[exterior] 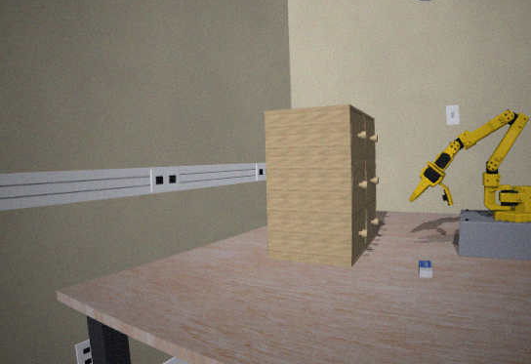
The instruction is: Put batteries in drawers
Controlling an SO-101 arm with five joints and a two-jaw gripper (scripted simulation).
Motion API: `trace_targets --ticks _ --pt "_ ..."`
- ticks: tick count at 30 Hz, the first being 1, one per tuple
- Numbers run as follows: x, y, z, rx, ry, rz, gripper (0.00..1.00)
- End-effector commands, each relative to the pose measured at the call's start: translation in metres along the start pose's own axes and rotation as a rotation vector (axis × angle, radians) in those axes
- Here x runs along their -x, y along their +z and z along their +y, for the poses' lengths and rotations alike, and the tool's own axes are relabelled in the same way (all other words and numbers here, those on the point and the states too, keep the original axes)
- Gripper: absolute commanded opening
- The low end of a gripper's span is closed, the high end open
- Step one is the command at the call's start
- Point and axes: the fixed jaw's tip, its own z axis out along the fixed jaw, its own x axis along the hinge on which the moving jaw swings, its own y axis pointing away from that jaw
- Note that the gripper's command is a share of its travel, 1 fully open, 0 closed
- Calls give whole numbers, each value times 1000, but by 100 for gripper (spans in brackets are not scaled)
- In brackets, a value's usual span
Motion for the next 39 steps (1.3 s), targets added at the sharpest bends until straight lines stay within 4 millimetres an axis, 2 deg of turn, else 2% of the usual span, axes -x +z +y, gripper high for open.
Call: trace_targets --ticks 1,23,39 --pt "8 -12 -1 -4 7 -36 21" --pt "41 -49 -1 -3 9 -156 21" --pt "41 -49 -1 -3 9 -156 21"
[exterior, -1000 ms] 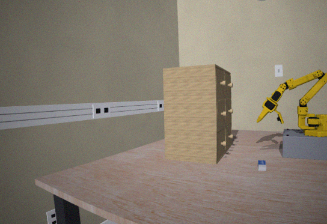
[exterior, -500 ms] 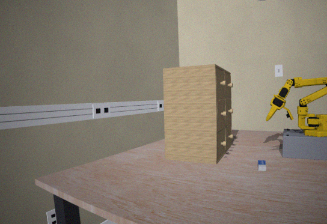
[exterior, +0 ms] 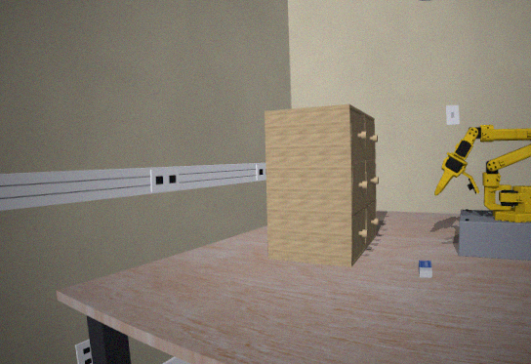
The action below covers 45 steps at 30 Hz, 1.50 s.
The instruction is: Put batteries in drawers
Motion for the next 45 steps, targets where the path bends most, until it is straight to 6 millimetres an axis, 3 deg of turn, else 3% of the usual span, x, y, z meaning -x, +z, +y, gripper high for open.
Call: trace_targets --ticks 1,32,45 --pt "4 1 -1 -5 2 -16 21" --pt "4 1 -1 -5 2 -16 21" --pt "7 1 0 2 328 -15 21"
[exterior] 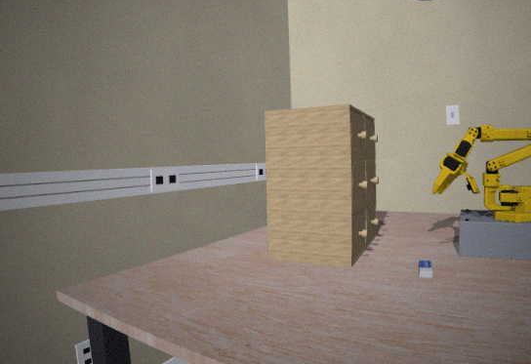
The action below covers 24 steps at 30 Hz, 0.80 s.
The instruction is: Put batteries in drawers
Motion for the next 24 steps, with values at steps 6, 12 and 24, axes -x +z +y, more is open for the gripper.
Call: trace_targets --ticks 6,12,24 --pt "5 1 2 7 179 -14 21" --pt "6 1 2 10 329 -12 21" --pt "8 1 2 15 581 -9 21"
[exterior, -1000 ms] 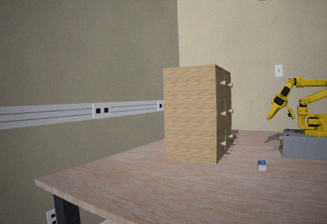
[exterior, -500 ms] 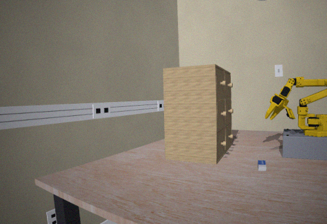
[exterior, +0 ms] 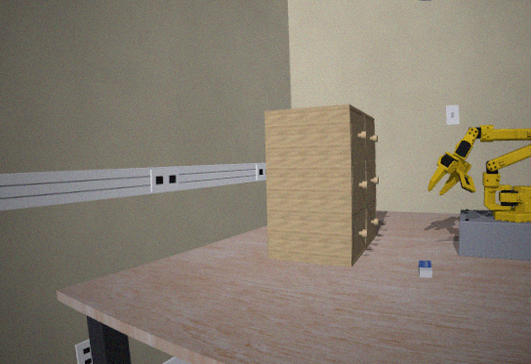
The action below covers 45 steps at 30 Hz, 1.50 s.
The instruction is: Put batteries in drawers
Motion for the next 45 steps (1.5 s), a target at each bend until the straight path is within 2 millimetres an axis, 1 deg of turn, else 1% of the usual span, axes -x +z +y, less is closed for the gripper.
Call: trace_targets --ticks 1,12,14,29,31,45 --pt "3 1 4 15 103 -6 21" --pt "4 1 5 18 380 -1 21" --pt "4 1 5 18 380 -1 21" --pt "5 1 4 21 757 9 21" --pt "5 1 4 21 757 9 21" --pt "5 1 4 21 1109 19 21"
